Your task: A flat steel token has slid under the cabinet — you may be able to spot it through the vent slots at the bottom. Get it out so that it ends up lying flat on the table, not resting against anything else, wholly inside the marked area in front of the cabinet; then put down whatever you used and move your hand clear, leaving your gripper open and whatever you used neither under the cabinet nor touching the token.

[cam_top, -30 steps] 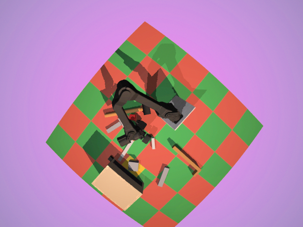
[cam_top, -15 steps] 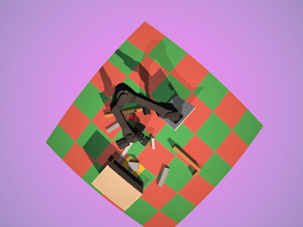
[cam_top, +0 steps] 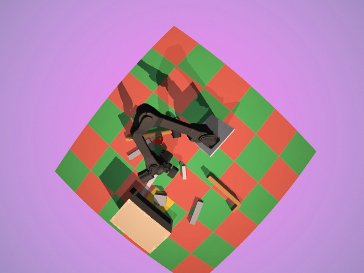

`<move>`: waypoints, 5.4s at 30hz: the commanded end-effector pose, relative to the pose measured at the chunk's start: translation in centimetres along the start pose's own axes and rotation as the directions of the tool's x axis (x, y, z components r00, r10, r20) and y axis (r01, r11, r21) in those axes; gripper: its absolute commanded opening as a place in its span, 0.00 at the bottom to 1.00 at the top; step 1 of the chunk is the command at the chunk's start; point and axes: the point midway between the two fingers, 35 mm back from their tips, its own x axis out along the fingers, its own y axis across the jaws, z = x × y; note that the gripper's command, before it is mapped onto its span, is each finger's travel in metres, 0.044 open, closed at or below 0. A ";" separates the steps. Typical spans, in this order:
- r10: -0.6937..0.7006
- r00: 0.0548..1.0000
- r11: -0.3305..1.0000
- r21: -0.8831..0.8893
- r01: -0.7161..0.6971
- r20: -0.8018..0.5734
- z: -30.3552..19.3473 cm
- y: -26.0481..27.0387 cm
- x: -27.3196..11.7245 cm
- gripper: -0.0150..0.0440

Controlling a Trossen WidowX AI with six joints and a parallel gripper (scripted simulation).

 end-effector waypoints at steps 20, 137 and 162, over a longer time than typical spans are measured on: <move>0.001 1.000 1.000 0.014 -0.001 -0.011 -3.1 0.1 -0.1 0.25; 0.001 1.000 1.000 0.019 -0.001 -0.016 -14.4 0.6 -0.3 0.25; 0.001 1.000 1.000 0.019 0.000 -0.016 -14.6 -1.4 -0.2 0.25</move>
